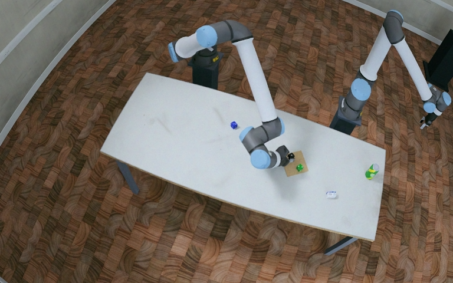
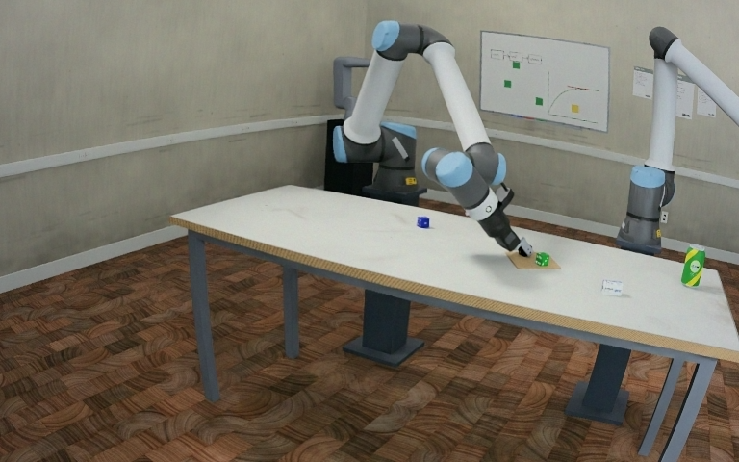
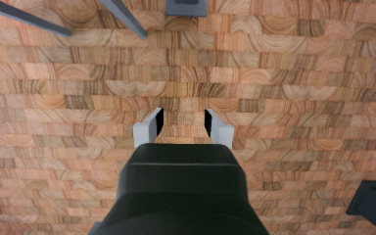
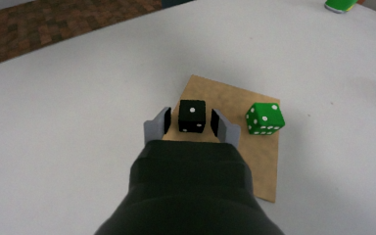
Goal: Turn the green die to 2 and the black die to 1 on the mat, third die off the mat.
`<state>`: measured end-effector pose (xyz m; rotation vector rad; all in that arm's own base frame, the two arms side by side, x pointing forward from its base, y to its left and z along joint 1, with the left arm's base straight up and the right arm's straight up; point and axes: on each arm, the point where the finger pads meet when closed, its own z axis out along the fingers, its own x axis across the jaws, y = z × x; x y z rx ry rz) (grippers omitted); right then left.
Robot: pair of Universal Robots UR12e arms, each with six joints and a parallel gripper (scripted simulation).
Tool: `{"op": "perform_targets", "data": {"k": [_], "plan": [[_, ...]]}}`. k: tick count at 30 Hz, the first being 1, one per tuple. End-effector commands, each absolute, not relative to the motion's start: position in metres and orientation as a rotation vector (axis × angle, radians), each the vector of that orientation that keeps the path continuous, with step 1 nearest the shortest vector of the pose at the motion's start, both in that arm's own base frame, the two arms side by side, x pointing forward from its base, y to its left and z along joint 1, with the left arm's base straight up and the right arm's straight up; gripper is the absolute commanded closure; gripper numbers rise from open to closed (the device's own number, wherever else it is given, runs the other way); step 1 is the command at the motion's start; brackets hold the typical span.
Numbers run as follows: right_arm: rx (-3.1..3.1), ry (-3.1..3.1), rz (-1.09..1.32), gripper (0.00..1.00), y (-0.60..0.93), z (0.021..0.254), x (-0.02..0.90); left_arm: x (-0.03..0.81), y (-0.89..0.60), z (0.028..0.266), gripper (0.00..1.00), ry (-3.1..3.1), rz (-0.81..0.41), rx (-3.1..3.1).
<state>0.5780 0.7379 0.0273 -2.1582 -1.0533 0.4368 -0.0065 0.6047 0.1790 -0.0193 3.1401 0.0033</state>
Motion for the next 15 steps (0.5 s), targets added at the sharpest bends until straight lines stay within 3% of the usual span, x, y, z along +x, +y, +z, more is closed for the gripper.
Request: {"op": "perform_targets", "data": {"k": [1, 15], "plan": [[-2.156, -1.055, 0.437, 0.0, 0.738, 0.035, 0.576, -0.009, 0.604, 0.177, 0.0, 3.141, 0.0, -0.022], [-2.156, -1.055, 0.437, 0.0, 0.738, 0.078, 0.576, -0.009, 0.604, 0.177, 0.0, 3.141, 0.0, -0.022]]}}
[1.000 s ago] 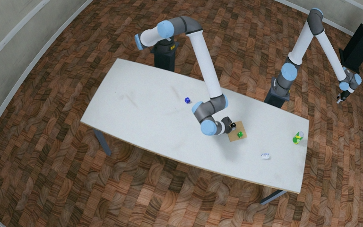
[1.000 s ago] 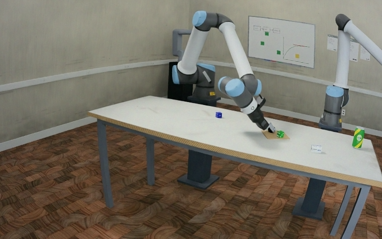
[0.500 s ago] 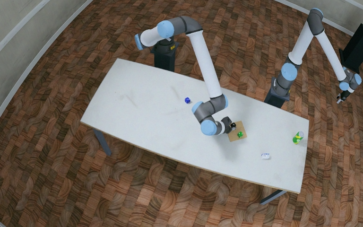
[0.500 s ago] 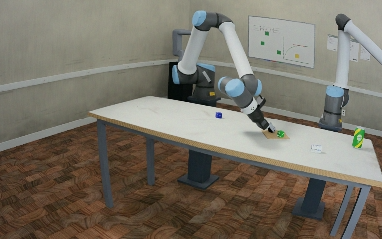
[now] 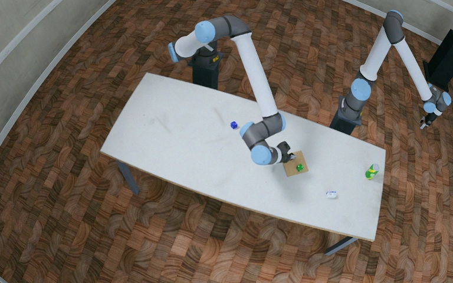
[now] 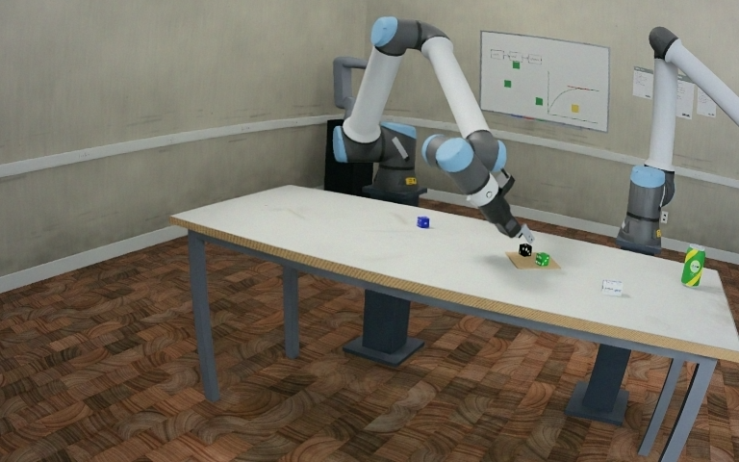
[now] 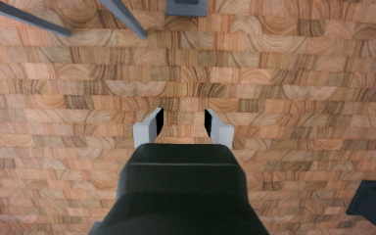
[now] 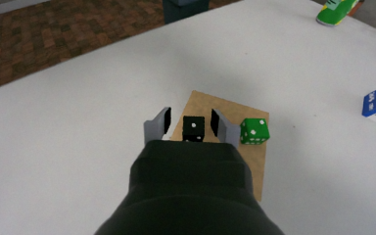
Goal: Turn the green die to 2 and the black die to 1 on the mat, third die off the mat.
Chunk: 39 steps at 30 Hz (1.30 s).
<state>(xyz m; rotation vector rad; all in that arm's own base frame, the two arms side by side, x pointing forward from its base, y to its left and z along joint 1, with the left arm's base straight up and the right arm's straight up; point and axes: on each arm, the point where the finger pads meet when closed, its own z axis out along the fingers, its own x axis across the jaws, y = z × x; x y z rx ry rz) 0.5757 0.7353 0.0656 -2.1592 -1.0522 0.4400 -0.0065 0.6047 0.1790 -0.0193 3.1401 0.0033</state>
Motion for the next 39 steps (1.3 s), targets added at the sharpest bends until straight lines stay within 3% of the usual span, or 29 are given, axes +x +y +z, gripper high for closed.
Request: {"op": "perform_targets", "data": {"k": [1, 10, 39], "plan": [[-2.156, -1.055, 0.437, 0.0, 0.738, 0.078, 0.576, -0.009, 0.604, 0.177, 0.0, 3.141, 0.0, -0.022], [-2.156, -1.055, 0.437, 0.0, 0.738, 0.096, 0.576, -0.009, 0.604, 0.177, 0.0, 3.141, 0.0, -0.022], [-2.384, -1.166, 0.313, 0.0, 0.739, 0.099, 0.574, -0.009, 0.604, 0.177, 0.0, 3.141, 0.0, -0.022]]}}
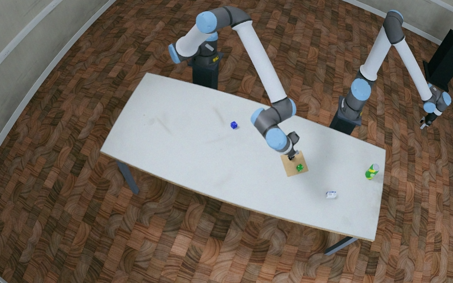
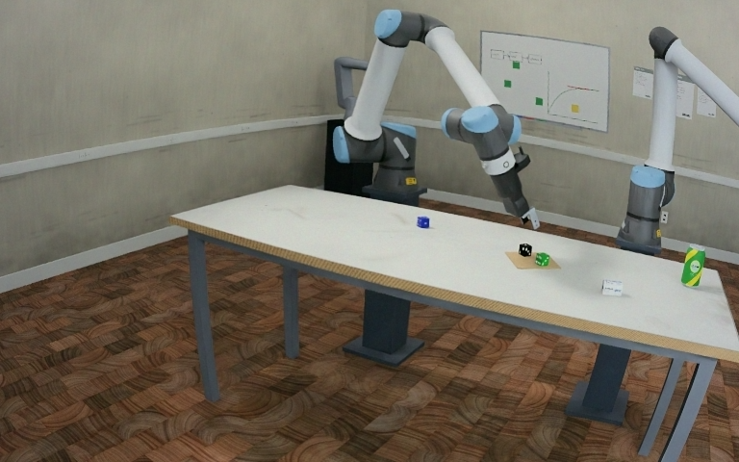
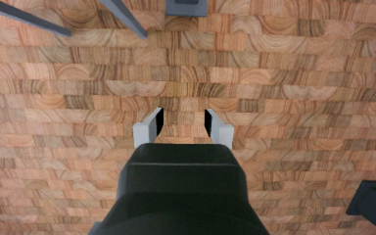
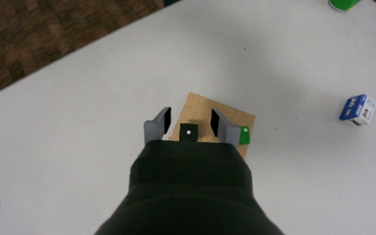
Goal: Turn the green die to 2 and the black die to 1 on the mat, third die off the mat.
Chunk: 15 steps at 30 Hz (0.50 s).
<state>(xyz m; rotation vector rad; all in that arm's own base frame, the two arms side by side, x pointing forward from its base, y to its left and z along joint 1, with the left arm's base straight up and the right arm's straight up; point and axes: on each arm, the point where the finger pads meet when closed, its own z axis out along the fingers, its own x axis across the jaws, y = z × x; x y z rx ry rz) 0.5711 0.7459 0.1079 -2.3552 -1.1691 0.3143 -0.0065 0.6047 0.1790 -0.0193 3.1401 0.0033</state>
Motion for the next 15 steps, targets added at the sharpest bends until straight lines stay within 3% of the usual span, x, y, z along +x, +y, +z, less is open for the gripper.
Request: {"op": "perform_targets", "data": {"k": [1, 15], "plan": [[-2.384, -1.166, 0.313, 0.0, 0.7395, 0.099, 0.5743, -0.0085, 0.604, 0.177, 0.0, 3.141, 0.0, -0.022], [-2.516, -1.232, 0.237, 0.0, 0.7407, 0.0974, 0.5717, -0.0085, 0.604, 0.177, 0.0, 3.141, 0.0, -0.022]]}}
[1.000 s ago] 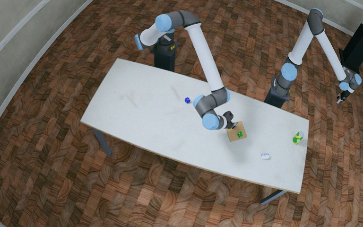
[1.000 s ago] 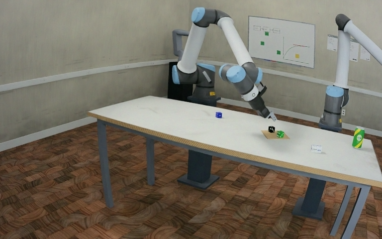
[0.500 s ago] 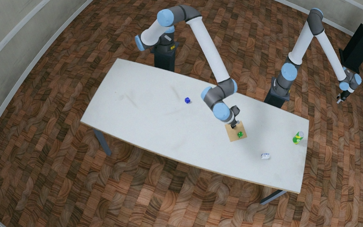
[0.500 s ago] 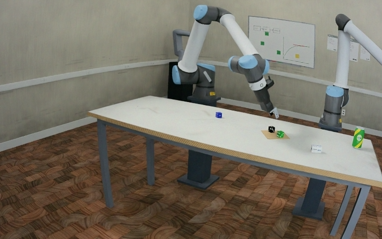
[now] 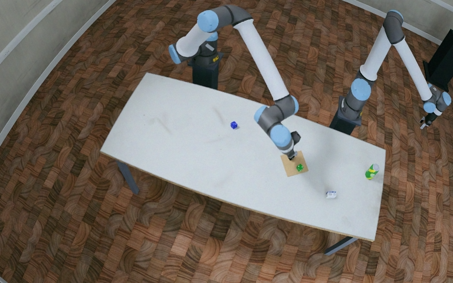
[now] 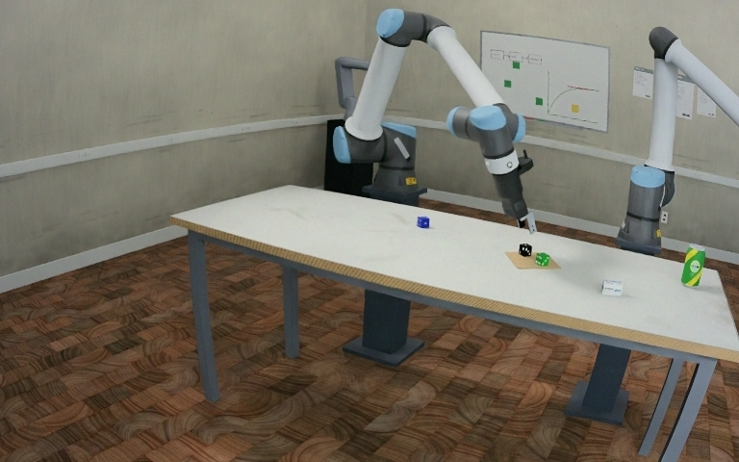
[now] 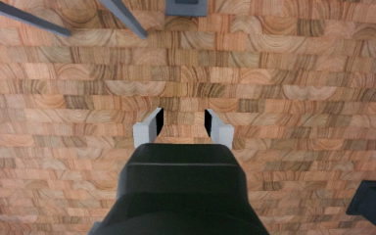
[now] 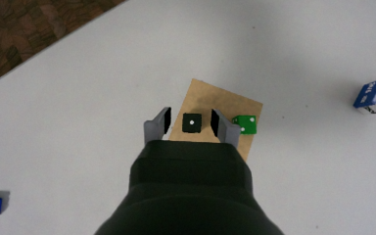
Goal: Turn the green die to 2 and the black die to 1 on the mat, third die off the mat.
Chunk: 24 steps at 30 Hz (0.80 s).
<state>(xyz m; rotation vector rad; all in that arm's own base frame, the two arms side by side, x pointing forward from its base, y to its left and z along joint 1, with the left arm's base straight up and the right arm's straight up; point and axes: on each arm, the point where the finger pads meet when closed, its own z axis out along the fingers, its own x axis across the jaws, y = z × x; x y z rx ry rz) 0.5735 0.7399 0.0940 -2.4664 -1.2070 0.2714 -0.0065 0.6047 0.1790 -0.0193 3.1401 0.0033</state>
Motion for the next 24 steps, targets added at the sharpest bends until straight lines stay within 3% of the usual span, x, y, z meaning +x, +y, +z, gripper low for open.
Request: {"op": "perform_targets", "data": {"k": [1, 24], "plan": [[-2.534, -1.241, 0.224, 0.0, 0.7408, 0.0977, 0.5717, -0.0085, 0.604, 0.177, 0.0, 3.141, 0.0, -0.022], [-2.736, -1.338, 0.08, 0.0, 0.742, 0.0979, 0.5699, -0.0085, 0.604, 0.177, 0.0, 3.141, 0.0, -0.022]]}}
